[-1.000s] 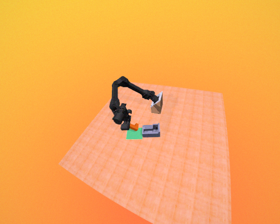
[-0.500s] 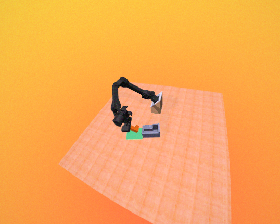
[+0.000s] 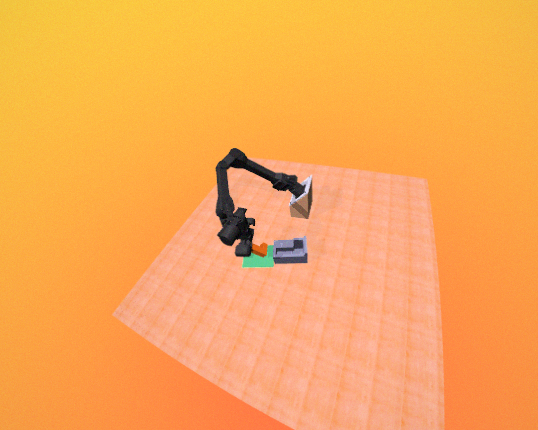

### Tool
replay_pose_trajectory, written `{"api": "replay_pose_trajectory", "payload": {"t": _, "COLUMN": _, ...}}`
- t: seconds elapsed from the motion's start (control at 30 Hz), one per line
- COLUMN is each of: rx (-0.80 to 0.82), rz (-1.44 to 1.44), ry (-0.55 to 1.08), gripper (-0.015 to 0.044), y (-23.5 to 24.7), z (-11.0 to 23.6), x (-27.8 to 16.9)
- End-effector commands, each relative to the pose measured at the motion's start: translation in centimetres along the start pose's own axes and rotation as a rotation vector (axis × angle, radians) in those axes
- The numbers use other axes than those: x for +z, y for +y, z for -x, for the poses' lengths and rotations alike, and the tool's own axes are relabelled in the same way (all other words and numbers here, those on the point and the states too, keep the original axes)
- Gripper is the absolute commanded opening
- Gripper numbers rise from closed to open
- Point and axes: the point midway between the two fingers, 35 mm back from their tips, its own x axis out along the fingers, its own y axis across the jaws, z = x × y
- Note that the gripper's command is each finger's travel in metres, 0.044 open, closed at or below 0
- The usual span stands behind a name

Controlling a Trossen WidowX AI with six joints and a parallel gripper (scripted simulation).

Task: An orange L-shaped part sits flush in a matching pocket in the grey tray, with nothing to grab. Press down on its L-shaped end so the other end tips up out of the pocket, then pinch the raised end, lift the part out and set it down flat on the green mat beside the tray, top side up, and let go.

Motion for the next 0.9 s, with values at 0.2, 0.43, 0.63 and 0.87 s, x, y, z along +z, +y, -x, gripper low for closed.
{"api": "replay_pose_trajectory", "payload": {"t": 0.2, "rx": -0.006, "rz": 0.009, "ry": -0.002, "gripper": 0.0, "y": -0.2, "z": -1.53, "x": -0.18}}
{"api": "replay_pose_trajectory", "payload": {"t": 0.43, "rx": -0.006, "rz": 0.009, "ry": -0.002, "gripper": 0.0, "y": -0.21, "z": -1.57, "x": -0.18}}
{"api": "replay_pose_trajectory", "payload": {"t": 0.63, "rx": -0.006, "rz": 0.009, "ry": -0.002, "gripper": 0.0, "y": -0.21, "z": -1.57, "x": -0.18}}
{"api": "replay_pose_trajectory", "payload": {"t": 0.87, "rx": -0.005, "rz": 0.005, "ry": -0.002, "gripper": 0.0026, "y": -0.19, "z": -1.5, "x": -0.1}}
